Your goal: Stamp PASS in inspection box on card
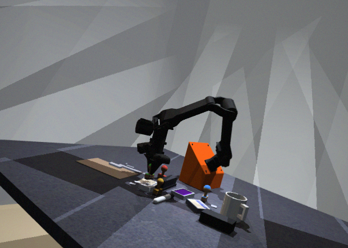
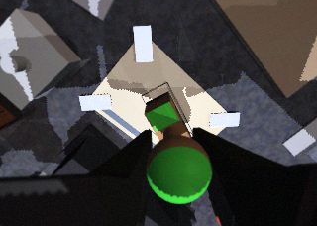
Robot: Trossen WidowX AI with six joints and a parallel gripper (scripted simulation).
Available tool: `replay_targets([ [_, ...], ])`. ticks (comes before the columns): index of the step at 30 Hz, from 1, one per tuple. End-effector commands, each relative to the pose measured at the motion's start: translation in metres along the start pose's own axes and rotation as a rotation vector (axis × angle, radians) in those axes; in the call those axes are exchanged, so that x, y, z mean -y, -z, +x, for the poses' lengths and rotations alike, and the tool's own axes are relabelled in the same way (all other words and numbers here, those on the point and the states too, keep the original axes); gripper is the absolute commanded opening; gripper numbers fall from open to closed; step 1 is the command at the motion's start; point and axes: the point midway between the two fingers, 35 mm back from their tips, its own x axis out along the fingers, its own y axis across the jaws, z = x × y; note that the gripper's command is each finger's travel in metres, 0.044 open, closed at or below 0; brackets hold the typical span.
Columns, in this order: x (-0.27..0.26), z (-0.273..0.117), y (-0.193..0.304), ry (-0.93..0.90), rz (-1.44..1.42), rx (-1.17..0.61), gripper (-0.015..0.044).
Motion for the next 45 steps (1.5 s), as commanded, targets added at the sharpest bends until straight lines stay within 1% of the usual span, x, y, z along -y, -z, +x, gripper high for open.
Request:
replay_targets([
  [1, 0.0, 0.003, 0.0, -0.004, 0.003, 0.001, 0.0],
  [13, 0.0, 0.01, 0.001, -0.004, 0.003, 0.002, 0.0],
  [45, 0.0, 0.015, 0.001, -0.004, 0.003, 0.002, 0.0],
])
